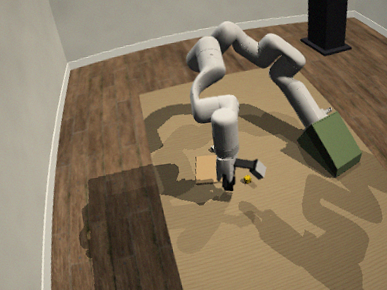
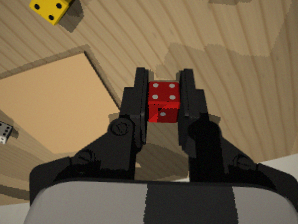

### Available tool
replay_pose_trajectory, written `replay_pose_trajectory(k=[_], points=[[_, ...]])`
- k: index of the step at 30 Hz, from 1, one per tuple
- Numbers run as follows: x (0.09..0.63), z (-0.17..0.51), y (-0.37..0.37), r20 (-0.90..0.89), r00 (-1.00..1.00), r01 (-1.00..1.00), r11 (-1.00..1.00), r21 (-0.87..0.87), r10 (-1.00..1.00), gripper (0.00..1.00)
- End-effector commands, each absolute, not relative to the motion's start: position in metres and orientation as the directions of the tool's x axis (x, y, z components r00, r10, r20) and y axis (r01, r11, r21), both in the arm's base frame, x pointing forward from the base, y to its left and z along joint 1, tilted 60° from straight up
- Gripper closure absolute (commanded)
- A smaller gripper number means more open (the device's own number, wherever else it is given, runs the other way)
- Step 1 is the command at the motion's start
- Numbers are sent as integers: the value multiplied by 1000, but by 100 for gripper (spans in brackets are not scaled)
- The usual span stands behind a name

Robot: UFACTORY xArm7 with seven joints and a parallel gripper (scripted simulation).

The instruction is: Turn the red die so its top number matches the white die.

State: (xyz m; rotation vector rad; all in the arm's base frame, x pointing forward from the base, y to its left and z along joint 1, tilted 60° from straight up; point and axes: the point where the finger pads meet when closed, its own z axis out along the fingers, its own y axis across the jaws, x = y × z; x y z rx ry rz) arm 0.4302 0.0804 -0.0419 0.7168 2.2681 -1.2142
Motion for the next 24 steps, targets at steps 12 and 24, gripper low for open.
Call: replay_pose_trajectory(k=[12, 24], points=[[421, -11, 134, -617, -754, 637, 476, -606, 224, 85], [421, -10, 134, -629, -742, 651, 471, -595, 232, 85]])
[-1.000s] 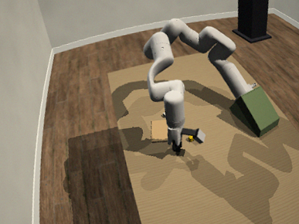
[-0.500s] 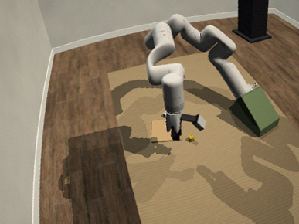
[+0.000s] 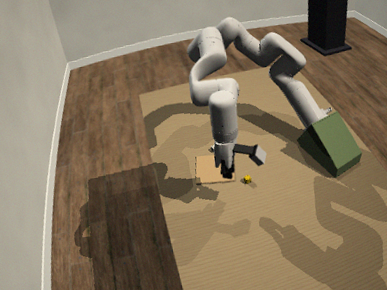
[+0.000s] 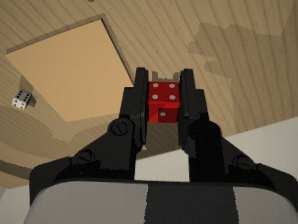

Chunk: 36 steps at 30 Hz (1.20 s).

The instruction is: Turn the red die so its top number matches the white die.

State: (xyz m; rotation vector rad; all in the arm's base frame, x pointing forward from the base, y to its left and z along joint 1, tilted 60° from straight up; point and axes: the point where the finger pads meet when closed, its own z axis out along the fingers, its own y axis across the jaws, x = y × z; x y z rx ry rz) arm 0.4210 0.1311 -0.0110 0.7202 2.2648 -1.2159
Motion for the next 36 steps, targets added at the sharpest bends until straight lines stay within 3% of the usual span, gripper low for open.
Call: replay_pose_trajectory(k=[1, 20, 36], points=[[422, -9, 133, -636, -734, 661, 468, -587, 238, 85], [429, 19, 119, -851, -317, 933, 299, -200, 419, 85], [432, 41, 106, -862, 96, 980, 106, 170, 499, 85]])
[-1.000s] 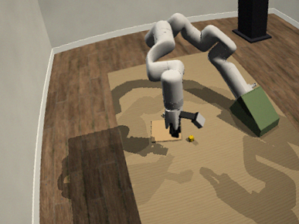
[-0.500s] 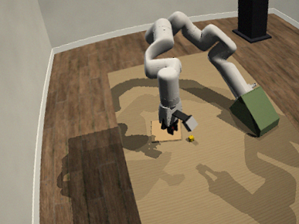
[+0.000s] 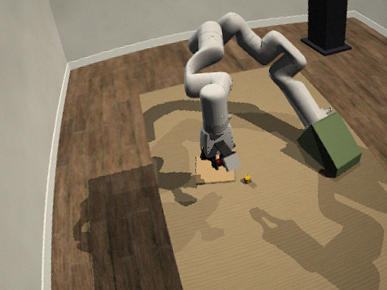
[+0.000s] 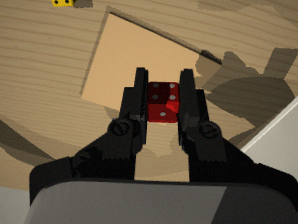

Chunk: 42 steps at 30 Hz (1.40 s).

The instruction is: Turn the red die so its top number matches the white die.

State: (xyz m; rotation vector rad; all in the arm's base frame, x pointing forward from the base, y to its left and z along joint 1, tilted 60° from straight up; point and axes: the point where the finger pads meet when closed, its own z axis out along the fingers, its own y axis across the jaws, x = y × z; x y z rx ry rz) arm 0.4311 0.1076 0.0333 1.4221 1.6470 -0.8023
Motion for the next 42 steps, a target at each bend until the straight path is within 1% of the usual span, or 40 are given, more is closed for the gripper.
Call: replay_pose_trajectory(k=[1, 7, 10, 11, 20, 24, 27, 28, 29, 41, 42], points=[[432, 42, 106, -859, 112, 978, 98, 185, 500, 85], [433, 51, 100, -814, 281, 943, 10, 332, 509, 85], [433, 51, 100, -812, 286, 942, 7, 336, 509, 85], [434, 56, 98, -778, 371, 912, -39, 409, 507, 85], [434, 67, 90, -659, 576, 798, -159, 581, 483, 85], [434, 72, 87, -591, 660, 730, -212, 650, 463, 85], [434, 73, 87, -582, 670, 721, -219, 658, 460, 85], [434, 77, 84, -523, 731, 660, -259, 705, 439, 85], [434, 78, 83, -504, 748, 640, -271, 719, 432, 85], [433, 90, 74, -274, 902, 396, -391, 831, 333, 85], [433, 92, 73, -232, 921, 351, -408, 843, 313, 85]])
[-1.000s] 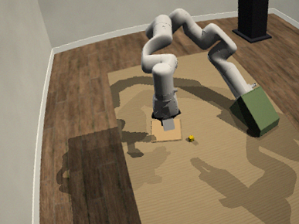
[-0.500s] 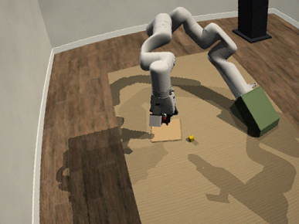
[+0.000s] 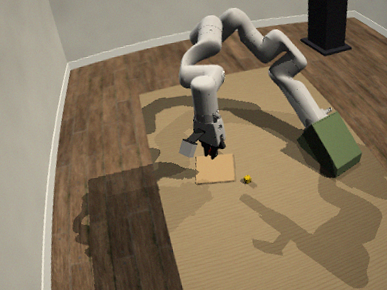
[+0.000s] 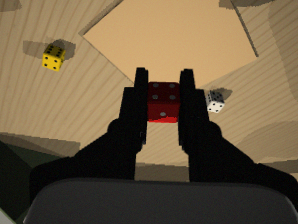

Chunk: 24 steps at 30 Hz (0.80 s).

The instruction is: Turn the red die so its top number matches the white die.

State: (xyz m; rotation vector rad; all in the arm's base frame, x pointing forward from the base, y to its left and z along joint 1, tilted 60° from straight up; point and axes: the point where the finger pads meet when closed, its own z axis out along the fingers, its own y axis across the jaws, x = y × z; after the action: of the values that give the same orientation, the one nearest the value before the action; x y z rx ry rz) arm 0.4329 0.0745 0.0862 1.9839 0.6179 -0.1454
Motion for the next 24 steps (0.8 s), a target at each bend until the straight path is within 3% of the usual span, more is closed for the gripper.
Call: replay_pose_trajectory(k=[1, 15, 24], points=[[433, 92, 73, -232, 921, 351, -408, 843, 313, 85], [430, 107, 61, 96, 987, -17, -506, 862, 130, 85], [428, 111, 57, 197, 978, -135, -522, 842, 64, 85]])
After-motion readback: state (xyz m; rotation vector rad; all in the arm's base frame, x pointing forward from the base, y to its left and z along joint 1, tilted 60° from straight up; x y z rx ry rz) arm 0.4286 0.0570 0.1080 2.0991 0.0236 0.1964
